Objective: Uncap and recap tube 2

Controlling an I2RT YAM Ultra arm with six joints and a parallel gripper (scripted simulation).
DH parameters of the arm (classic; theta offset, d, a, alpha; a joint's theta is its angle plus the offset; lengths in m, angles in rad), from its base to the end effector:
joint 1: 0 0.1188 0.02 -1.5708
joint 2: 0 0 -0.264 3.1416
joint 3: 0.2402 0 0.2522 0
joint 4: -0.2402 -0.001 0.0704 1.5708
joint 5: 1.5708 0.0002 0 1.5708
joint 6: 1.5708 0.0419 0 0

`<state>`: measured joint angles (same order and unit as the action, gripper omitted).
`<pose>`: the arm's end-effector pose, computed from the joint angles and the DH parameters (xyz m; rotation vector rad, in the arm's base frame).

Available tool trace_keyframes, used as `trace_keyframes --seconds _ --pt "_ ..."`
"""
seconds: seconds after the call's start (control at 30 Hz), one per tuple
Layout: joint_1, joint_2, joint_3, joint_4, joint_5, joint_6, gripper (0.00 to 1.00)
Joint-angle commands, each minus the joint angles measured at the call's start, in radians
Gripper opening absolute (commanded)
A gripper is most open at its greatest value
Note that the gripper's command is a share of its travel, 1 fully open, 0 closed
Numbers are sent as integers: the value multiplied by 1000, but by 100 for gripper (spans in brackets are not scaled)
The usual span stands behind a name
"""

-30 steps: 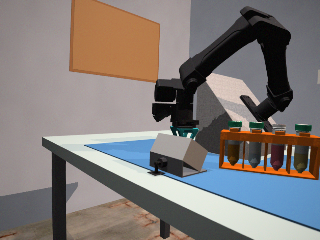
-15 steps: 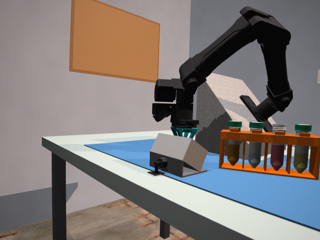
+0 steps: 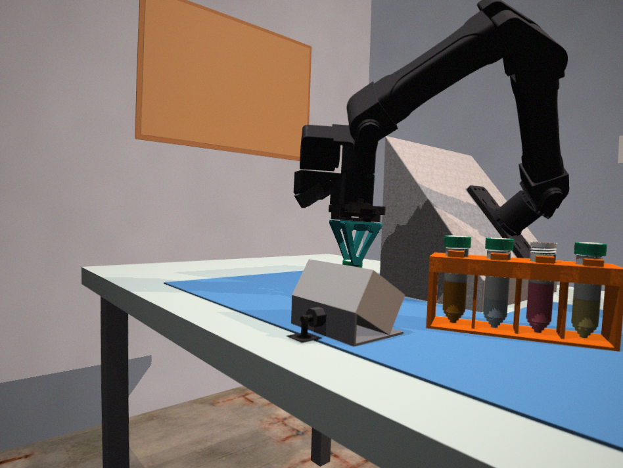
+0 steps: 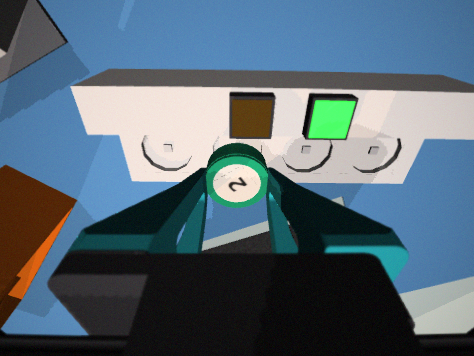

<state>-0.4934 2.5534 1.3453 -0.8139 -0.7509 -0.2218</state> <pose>0.3121 -0.1342 -0.0333 -0.6140 -2.6701 -1.2266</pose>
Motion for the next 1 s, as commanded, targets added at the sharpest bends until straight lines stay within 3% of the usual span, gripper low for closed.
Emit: trace_keyframes --seconds 0.0,0.13,0.2,0.57,0.9,0.97 --pt "-48 -23 29 -108 22 -58 0" --pt "-85 -36 73 -193 40 -100 0" --pt "-85 -36 73 -193 40 -100 0" --pt "-177 -53 221 -421 91 -201 0" --pt "-177 -53 221 -421 91 -201 0" --pt "-157 -110 171 -414 79 -346 0"
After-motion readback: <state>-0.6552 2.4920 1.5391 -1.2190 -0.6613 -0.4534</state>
